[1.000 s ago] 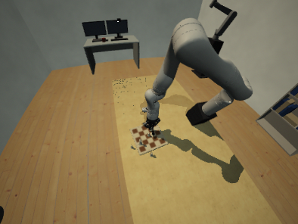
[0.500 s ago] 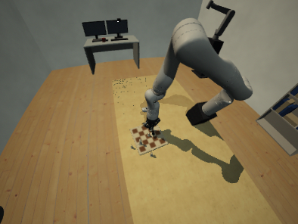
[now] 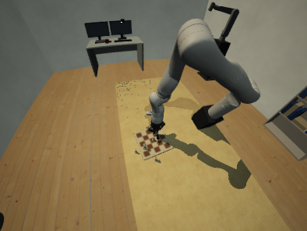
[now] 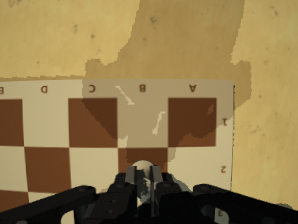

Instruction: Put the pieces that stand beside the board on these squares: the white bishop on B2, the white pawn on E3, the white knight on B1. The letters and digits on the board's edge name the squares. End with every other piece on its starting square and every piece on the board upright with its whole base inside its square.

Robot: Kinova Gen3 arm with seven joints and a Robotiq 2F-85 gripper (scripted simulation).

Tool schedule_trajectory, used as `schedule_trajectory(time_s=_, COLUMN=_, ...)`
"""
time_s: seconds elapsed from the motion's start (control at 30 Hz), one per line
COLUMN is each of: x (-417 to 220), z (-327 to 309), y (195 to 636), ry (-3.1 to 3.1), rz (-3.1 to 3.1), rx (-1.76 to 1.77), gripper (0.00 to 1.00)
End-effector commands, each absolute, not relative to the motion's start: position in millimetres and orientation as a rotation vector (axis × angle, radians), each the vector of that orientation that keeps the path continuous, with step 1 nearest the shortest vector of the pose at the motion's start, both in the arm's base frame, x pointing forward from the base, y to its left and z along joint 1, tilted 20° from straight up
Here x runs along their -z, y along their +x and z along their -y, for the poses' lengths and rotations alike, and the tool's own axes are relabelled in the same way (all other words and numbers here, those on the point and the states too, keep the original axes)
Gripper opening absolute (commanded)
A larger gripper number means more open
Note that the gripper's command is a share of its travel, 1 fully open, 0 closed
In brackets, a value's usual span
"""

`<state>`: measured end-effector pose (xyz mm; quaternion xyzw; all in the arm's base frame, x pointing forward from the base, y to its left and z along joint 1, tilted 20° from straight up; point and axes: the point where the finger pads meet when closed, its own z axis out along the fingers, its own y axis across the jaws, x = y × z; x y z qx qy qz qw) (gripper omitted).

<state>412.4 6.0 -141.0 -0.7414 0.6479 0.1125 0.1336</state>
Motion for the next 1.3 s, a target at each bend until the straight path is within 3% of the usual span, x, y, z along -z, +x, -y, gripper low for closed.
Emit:
schedule_trajectory(time_s=0.0, x=140.4, z=-5.4, y=413.0, ry=-2.149, rz=-1.879, rx=-0.324, gripper=0.00)
schedule_trajectory(time_s=1.27, x=143.7, z=-6.7, y=413.0, ry=-2.149, rz=-1.879, rx=-0.324, gripper=0.00)
